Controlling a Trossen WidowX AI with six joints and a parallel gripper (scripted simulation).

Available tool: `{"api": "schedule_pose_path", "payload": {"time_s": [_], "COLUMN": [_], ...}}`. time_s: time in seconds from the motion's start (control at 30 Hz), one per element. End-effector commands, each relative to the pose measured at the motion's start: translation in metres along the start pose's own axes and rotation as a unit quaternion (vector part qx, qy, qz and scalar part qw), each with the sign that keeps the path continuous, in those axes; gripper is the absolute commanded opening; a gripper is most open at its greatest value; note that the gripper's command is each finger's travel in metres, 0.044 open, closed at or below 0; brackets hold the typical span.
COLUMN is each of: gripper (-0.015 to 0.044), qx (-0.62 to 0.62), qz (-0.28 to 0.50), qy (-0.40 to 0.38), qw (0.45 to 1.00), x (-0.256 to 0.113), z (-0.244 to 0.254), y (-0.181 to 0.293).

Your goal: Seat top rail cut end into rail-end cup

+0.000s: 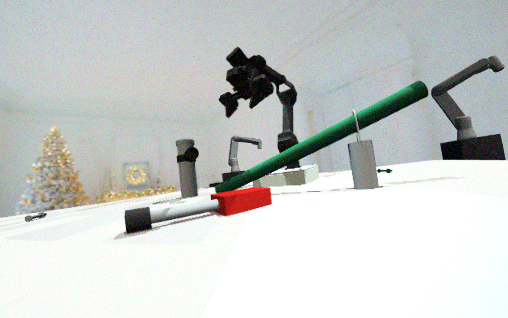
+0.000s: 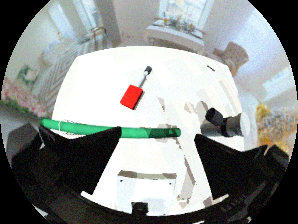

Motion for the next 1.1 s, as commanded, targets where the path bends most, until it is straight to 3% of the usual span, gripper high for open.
{"api": "schedule_pose_path", "payload": {"time_s": [0.0, 0.23, 0.5, 0.9, 1.07], "gripper": [0.044, 0.044, 0.044, 0.044, 0.044], "qx": [-0.043, -0.293, -0.563, -0.584, -0.584], "qz": [-0.003, 0.004, 0.041, 0.045, 0.045], "qy": [0.011, 0.049, 0.077, 0.079, 0.079], "qw": [0.999, 0.955, 0.822, 0.807, 0.807], "x": [0.004, 0.024, 0.043, 0.045, 0.068], "z": [-0.007, -0.052, -0.116, -0.122, -0.126], "y": [-0.008, -0.037, -0.058, -0.059, -0.047]}}
Point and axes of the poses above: the point midway between the two fingers, 35 mm back from their tips, its own x axis out along the fingers, its own z axis across the jaws, y = z × x, the point moved 9 cm from there along -x, back along the fingers, and after that the axes turned 13 degrees about x, right-handed, at the moved point
